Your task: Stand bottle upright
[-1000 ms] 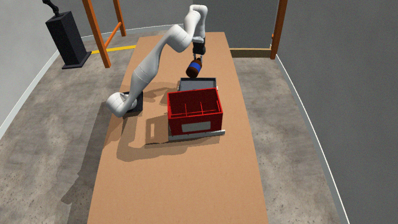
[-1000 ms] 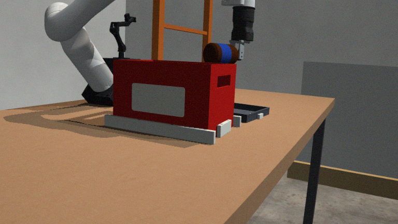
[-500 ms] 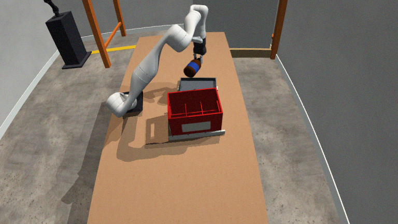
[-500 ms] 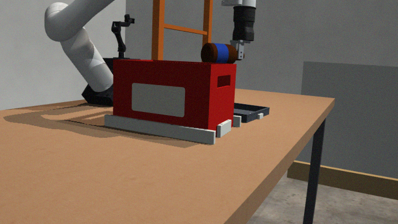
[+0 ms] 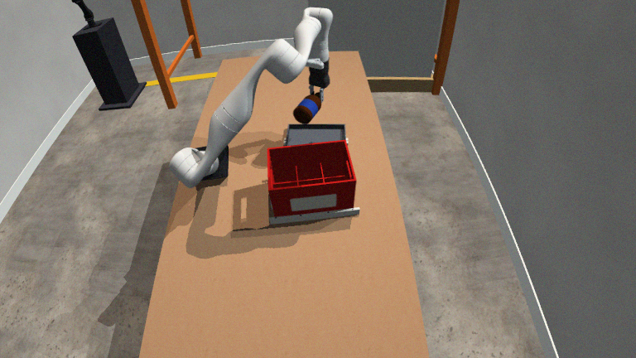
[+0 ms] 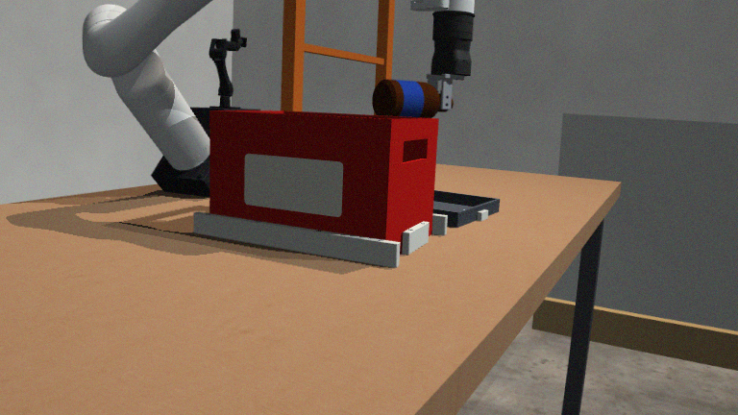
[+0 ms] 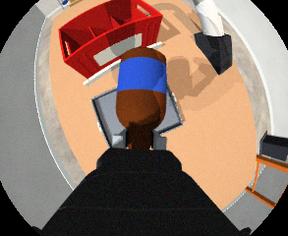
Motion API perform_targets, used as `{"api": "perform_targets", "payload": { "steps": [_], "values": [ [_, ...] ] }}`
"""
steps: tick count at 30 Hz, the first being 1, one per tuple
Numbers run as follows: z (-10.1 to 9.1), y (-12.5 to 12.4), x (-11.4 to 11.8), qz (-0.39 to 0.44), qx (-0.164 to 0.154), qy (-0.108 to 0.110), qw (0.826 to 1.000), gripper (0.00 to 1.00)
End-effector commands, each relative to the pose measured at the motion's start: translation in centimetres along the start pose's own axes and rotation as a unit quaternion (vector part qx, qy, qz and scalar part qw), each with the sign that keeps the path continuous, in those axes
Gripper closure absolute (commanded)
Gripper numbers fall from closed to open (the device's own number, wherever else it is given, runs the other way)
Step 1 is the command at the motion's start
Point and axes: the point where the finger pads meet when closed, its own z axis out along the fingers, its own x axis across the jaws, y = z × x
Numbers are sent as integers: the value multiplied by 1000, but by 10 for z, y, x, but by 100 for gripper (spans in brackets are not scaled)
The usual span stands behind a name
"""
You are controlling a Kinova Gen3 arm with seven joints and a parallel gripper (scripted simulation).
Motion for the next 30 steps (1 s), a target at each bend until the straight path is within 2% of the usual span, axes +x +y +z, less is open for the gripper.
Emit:
{"api": "perform_targets", "payload": {
  "steps": [1, 30],
  "values": [
    [-1, 0, 0, 0, -1, 0, 1000, 100],
    [-1, 0, 0, 21, -1, 0, 1000, 100]
  ]
}}
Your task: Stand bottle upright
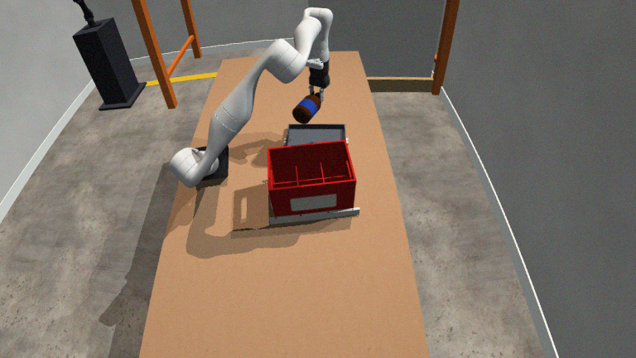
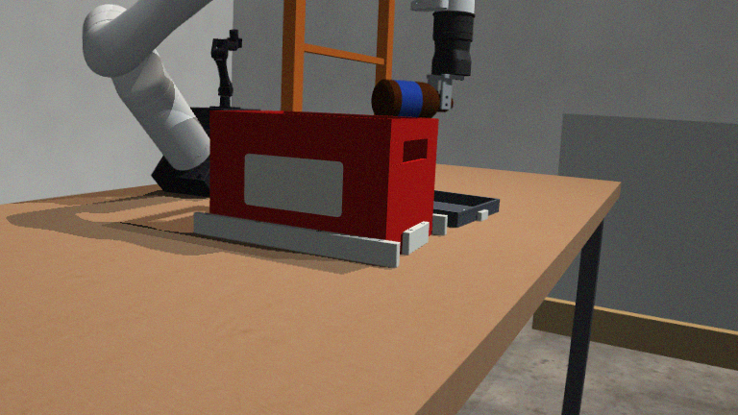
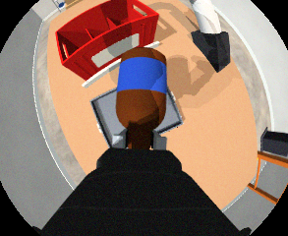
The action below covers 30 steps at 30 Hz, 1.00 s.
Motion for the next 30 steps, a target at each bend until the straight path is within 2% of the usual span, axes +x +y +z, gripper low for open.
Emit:
{"api": "perform_targets", "payload": {
  "steps": [1, 17, 30],
  "values": [
    [-2, 0, 0, 12, -1, -1, 1000, 100],
    [-2, 0, 0, 107, -2, 0, 994, 100],
    [-2, 0, 0, 115, -2, 0, 993, 100]
  ]
}}
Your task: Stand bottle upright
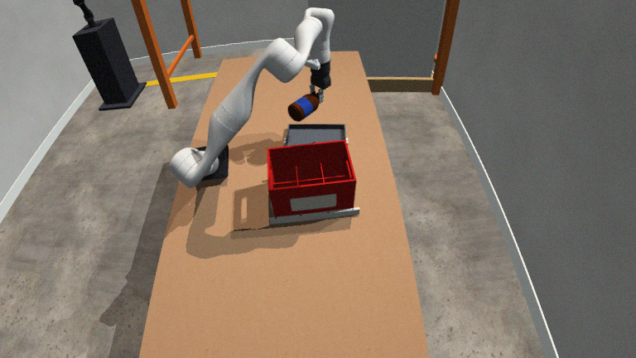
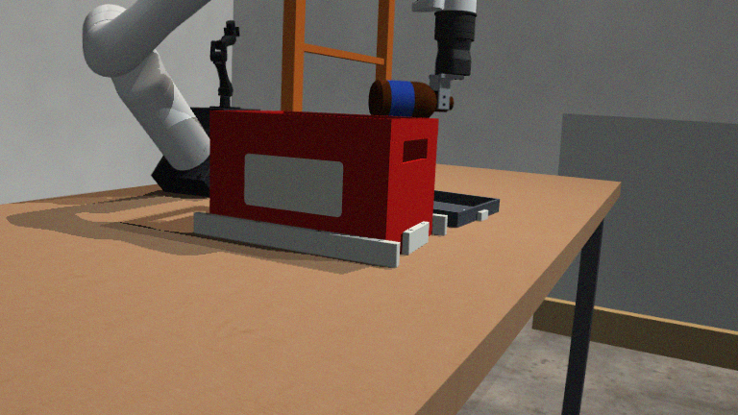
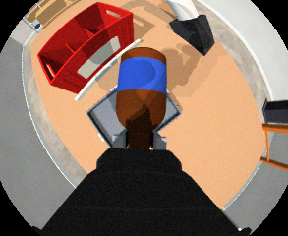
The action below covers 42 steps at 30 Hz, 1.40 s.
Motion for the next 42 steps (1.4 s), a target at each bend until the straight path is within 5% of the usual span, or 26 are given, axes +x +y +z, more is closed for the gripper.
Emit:
{"api": "perform_targets", "payload": {
  "steps": [1, 42],
  "values": [
    [-1, 0, 0, 0, -1, 0, 1000, 100],
    [-1, 0, 0, 34, -1, 0, 999, 100]
  ]
}}
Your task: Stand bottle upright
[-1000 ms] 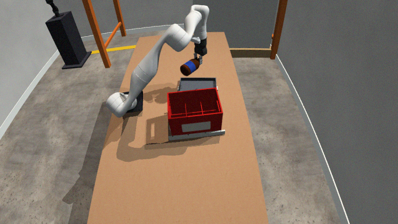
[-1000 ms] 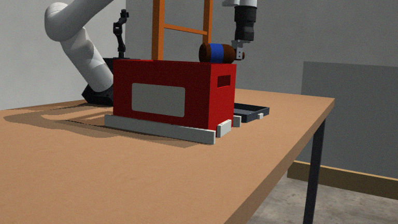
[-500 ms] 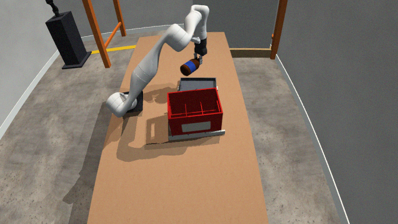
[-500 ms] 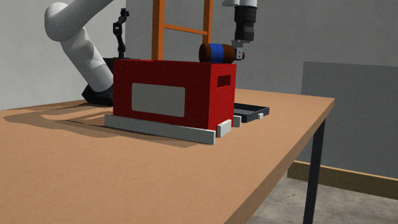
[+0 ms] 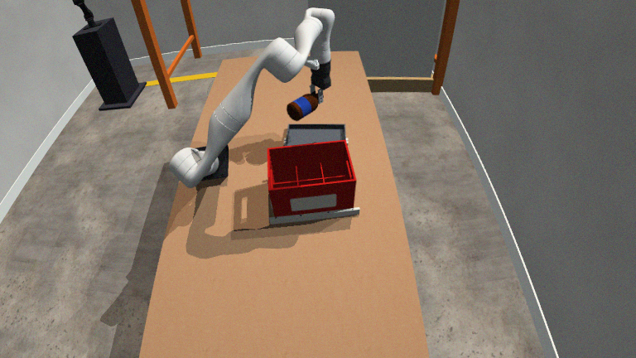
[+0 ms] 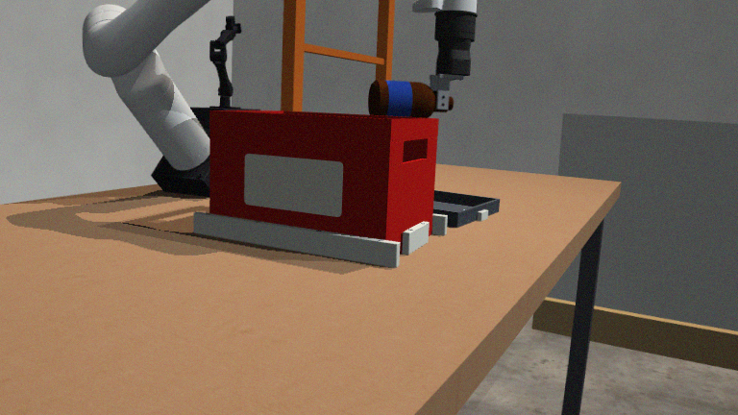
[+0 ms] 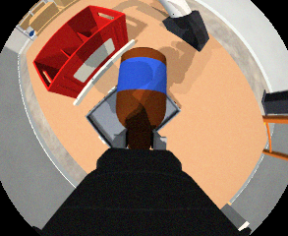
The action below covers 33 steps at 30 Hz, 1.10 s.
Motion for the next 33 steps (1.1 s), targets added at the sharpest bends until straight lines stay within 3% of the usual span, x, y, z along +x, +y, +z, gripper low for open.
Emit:
{"api": "perform_targets", "payload": {
  "steps": [1, 14, 33],
  "values": [
    [-2, 0, 0, 8, -2, 0, 1000, 100],
    [-2, 0, 0, 93, -2, 0, 996, 100],
    [-2, 1, 0, 97, -2, 0, 995, 100]
  ]
}}
